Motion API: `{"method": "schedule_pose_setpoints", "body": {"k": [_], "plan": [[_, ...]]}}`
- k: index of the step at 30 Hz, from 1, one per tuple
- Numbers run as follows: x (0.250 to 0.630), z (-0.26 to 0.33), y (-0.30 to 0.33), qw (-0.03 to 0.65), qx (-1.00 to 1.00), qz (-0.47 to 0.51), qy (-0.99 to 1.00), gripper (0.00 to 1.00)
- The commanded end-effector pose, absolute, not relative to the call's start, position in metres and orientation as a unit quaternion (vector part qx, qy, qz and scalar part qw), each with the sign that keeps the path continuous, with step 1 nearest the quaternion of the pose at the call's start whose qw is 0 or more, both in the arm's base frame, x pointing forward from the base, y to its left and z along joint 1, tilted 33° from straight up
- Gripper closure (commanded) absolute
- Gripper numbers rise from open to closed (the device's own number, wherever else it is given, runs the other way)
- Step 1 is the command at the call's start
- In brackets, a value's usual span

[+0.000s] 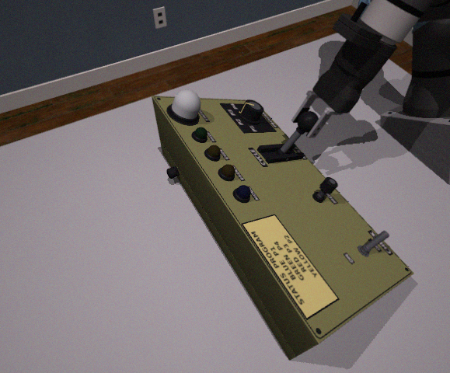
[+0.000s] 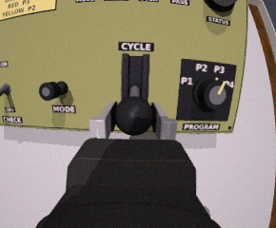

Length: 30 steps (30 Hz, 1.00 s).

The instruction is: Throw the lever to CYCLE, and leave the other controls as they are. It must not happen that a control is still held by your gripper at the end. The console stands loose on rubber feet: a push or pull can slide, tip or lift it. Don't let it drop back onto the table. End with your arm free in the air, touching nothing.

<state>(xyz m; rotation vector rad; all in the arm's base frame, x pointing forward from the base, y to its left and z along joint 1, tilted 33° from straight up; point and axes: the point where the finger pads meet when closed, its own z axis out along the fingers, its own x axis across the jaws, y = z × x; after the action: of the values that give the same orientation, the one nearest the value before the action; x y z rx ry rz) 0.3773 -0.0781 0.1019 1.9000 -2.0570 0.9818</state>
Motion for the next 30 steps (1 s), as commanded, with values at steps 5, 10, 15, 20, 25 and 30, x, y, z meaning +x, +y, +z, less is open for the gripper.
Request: {"method": "schedule_pose_setpoints", "body": {"k": [5, 10, 15, 20, 25, 30], "plan": [[0.39, 0.109, -0.076, 0.083, 0.637, 0.331, -0.691, 1.0], [0.396, 0.111, -0.076, 0.083, 0.637, 0.331, -0.691, 1.0], [0.401, 0.112, -0.076, 0.083, 0.637, 0.331, -0.691, 1.0], [0.407, 0.114, -0.077, 0.083, 0.637, 0.331, -0.691, 1.0], [0.414, 0.115, -0.077, 0.083, 0.637, 0.331, -0.691, 1.0], [0.417, 0.116, -0.078, 0.083, 0.637, 0.331, -0.691, 1.0]]}}
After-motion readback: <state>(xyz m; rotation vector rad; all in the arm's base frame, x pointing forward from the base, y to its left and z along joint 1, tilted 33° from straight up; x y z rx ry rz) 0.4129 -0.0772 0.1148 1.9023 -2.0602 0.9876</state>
